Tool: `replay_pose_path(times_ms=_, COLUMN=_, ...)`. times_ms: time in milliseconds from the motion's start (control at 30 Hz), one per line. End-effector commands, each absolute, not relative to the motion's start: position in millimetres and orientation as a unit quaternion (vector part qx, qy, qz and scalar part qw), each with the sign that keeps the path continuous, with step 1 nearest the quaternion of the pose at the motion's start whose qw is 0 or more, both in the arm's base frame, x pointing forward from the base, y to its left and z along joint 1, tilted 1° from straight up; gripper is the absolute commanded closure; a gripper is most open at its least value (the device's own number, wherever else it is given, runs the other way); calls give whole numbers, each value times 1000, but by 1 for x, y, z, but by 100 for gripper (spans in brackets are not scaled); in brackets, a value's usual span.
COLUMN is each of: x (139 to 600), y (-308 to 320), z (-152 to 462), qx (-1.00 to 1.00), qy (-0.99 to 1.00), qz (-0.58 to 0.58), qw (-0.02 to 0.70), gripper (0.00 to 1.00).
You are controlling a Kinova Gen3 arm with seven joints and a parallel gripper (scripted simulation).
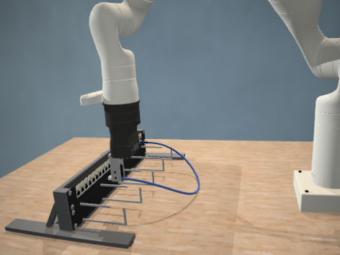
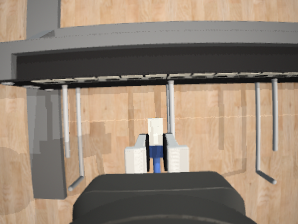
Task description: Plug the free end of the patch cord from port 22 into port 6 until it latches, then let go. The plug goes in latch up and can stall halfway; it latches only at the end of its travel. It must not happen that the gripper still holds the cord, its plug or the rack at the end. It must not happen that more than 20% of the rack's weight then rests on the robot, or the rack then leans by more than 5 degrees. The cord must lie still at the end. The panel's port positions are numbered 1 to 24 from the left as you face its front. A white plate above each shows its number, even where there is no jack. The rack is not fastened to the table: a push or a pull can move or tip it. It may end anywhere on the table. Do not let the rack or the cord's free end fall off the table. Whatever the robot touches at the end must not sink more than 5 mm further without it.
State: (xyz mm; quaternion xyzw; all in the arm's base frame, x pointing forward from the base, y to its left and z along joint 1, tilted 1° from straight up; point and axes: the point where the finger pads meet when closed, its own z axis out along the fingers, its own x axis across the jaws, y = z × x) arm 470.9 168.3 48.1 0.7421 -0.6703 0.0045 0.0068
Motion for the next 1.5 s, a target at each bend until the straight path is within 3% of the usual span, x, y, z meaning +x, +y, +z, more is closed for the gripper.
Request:
replay_pose_path(times_ms=0, x=472, y=167, z=47, qx=741, qy=-671, qz=5, qw=7, gripper=100)
replay_pose_path(times_ms=1467, x=497, y=169, z=47, qx=741, qy=-671, qz=5, qw=7, gripper=100)
